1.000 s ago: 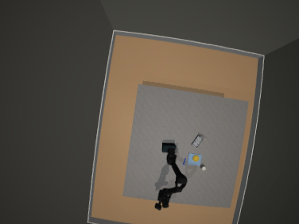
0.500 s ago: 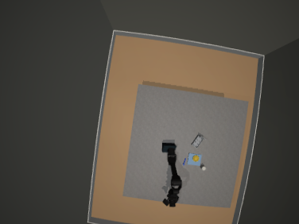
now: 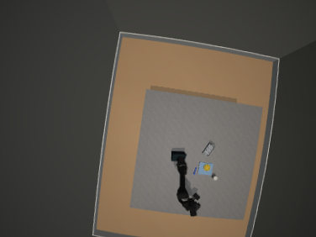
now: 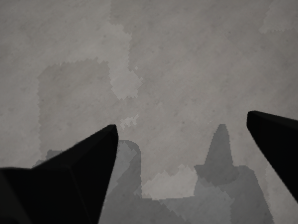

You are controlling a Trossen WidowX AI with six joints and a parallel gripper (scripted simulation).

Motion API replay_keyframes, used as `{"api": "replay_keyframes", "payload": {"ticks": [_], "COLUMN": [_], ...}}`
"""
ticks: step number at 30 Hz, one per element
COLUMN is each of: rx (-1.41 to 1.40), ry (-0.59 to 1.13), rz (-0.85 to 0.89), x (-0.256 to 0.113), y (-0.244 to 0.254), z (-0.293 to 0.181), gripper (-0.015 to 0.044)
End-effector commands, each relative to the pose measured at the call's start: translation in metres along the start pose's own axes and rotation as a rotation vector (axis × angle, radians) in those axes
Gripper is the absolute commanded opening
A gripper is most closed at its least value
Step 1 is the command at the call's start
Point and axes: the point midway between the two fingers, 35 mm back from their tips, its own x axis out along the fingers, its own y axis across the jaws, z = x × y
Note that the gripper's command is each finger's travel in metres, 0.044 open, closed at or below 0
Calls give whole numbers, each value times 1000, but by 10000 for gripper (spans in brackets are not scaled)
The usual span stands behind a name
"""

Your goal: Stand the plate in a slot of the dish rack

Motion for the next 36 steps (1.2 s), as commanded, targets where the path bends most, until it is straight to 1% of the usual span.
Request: {"api": "replay_keyframes", "payload": {"ticks": [1, 5, 10, 19, 28, 36], "rx": [23, 38, 22, -88, -309, -548], "ry": [46, 77, 158, 321, 456, 478], "rz": [111, 201, 299, 421, 436, 368], "x": [5, 2, -5, -39, -91, -143], "y": [49, 94, 149, 244, 313, 347], "z": [8, 16, 14, -1, -31, -57], "gripper": [400, 400, 400, 400, 400, 400]}}
